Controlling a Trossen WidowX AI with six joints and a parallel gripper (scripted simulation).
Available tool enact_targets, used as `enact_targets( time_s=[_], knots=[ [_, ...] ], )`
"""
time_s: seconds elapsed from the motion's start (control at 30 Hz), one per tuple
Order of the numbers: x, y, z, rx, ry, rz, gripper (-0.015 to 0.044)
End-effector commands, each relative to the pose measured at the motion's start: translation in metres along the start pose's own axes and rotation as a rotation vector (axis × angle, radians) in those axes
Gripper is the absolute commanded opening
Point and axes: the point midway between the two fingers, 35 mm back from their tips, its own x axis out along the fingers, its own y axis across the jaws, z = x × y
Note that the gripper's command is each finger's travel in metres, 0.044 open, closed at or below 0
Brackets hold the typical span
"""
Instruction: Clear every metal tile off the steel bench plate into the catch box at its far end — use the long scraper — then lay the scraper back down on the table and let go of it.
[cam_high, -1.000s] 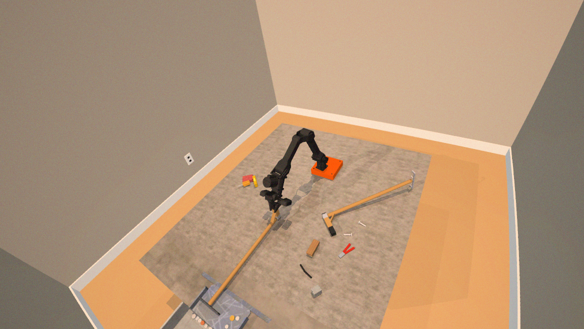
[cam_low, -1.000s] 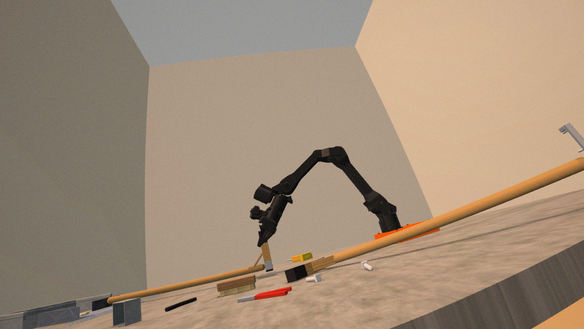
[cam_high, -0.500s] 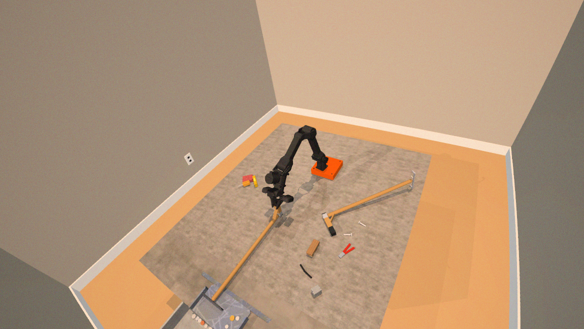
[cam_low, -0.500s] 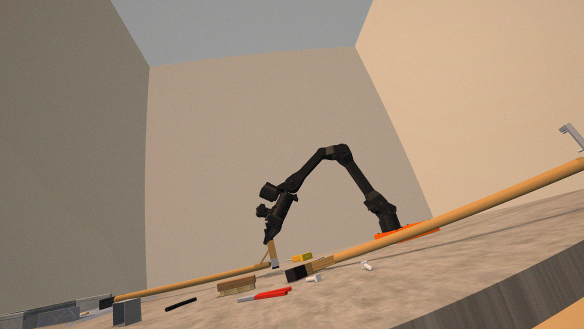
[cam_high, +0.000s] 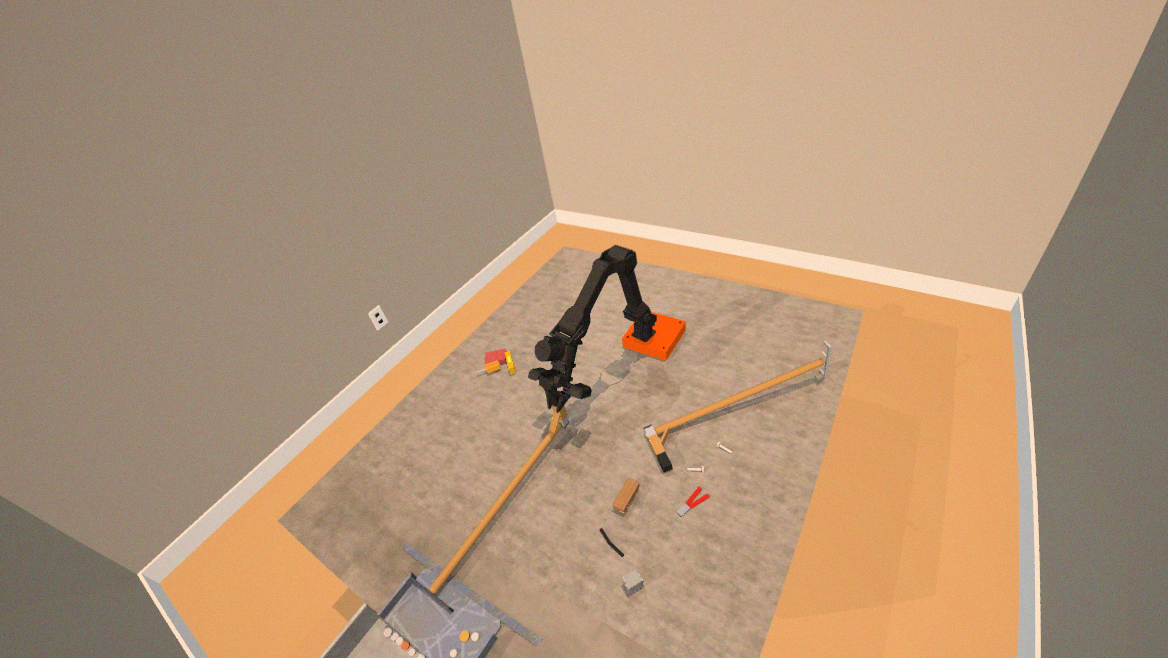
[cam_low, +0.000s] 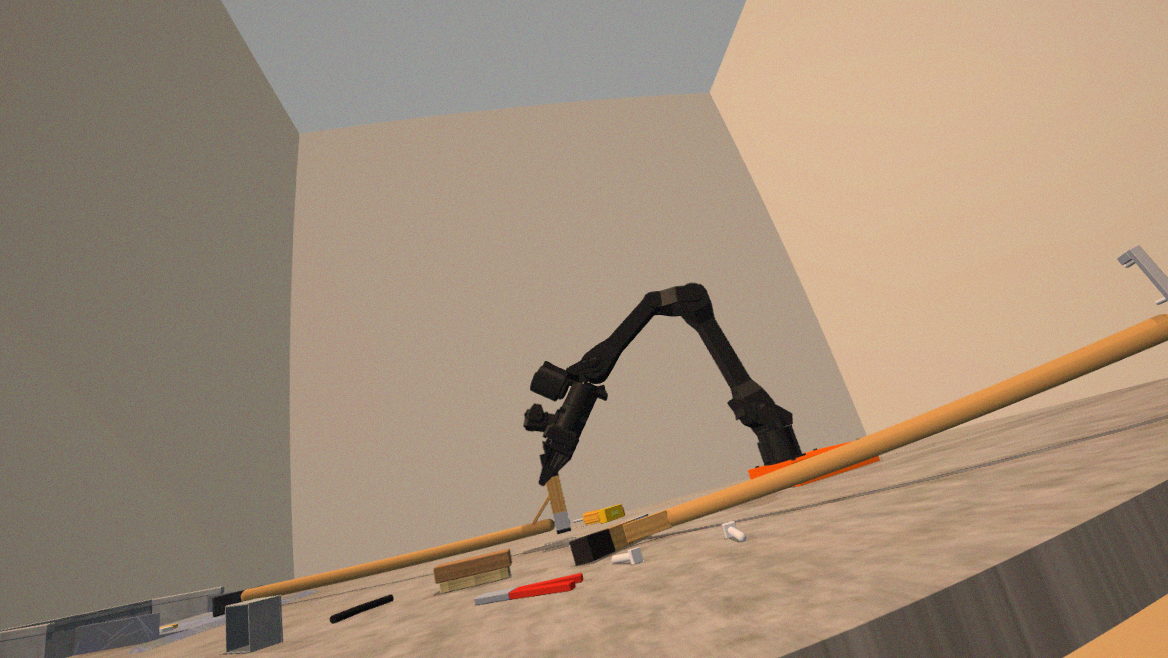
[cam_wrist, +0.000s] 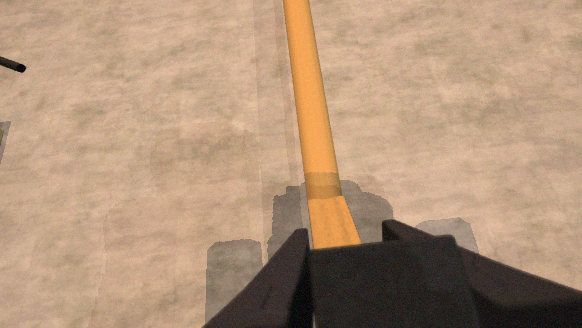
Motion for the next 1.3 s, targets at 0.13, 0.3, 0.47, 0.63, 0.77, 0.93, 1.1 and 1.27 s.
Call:
enact_targets(
  time_s=[0.13, 0.3, 0.47, 0.63, 0.77, 0.93, 1.1, 1.27],
  knots=[
    [-0.010, -0.001, -0.009, -0.001, -0.010, 0.000, 0.0000],
    [-0.014, -0.001, -0.016, -0.001, -0.010, 0.000, 0.0000],
    [-0.018, -0.001, -0.023, -0.001, -0.010, 0.000, 0.0000],
    [-0.023, -0.001, -0.029, -0.001, -0.010, 0.000, 0.0000],
    [-0.026, -0.001, -0.035, -0.001, -0.010, 0.000, 0.0000],
    [-0.030, 0.000, -0.042, -0.001, -0.010, 0.000, 0.0000],
    [-0.034, 0.000, -0.049, -0.001, -0.010, 0.000, 0.0000],
    [-0.037, 0.001, -0.057, -0.001, -0.010, 0.000, 0.0000]
  ],
)
